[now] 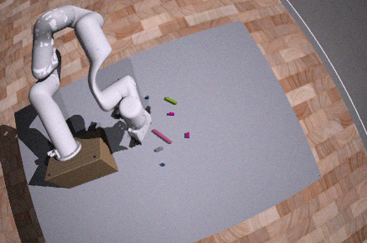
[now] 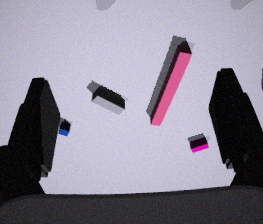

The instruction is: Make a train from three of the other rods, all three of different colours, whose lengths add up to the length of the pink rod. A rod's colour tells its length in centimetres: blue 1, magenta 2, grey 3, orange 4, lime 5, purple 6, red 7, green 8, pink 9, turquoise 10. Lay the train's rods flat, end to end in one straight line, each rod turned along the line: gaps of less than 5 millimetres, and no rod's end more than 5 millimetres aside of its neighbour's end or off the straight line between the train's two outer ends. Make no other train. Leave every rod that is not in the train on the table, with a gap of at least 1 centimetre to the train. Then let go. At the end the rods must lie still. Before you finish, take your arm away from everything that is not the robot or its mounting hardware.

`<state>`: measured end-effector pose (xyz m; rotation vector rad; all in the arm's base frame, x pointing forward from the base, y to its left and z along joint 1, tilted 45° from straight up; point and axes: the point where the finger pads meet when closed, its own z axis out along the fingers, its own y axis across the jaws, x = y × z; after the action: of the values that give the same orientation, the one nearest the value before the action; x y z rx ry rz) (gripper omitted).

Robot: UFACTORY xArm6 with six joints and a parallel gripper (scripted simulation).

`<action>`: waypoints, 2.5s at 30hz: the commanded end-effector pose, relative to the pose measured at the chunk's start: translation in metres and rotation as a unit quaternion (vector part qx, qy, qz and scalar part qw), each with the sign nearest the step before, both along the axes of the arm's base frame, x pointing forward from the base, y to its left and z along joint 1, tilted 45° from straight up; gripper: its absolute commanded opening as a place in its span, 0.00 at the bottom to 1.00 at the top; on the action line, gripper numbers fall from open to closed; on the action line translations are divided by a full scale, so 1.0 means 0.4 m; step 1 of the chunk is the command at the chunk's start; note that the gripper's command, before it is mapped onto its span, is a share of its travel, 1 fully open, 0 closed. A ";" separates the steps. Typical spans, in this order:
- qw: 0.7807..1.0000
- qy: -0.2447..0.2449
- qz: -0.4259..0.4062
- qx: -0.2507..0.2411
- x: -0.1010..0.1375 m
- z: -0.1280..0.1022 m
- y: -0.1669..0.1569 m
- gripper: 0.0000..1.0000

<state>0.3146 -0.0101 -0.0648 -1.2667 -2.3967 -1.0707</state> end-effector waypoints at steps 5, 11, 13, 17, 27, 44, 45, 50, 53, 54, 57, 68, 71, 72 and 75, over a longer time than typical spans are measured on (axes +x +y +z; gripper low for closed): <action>1.000 -0.001 -0.001 -0.001 0.002 0.001 -0.002 1.00; 1.000 -0.001 -0.001 -0.001 0.002 0.001 -0.002 1.00; 1.000 -0.001 -0.001 -0.001 0.002 0.001 -0.002 1.00; 1.000 -0.001 -0.001 -0.001 0.002 0.001 -0.002 1.00; 1.000 -0.001 -0.001 -0.001 0.002 0.001 -0.002 1.00; 1.000 -0.001 -0.001 -0.001 0.002 0.001 -0.002 1.00; 1.000 -0.001 -0.001 -0.001 0.002 0.001 -0.002 1.00; 1.000 -0.001 -0.001 -0.001 0.002 0.001 -0.002 1.00; 1.000 -0.001 -0.001 -0.001 0.017 0.001 -0.006 1.00; 1.000 -0.001 -0.001 -0.001 0.044 0.000 -0.011 1.00; 1.000 -0.001 -0.001 -0.001 0.124 0.000 -0.027 1.00; 1.000 -0.001 -0.001 -0.001 0.196 0.000 -0.038 1.00; 1.000 -0.001 -0.001 -0.001 0.196 0.000 -0.038 1.00; 1.000 -0.001 -0.001 -0.001 0.196 0.000 -0.038 1.00; 1.000 -0.001 -0.001 -0.001 0.196 0.000 -0.038 1.00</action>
<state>0.3914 -0.0242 -0.0651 -1.2670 -2.3966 -1.0704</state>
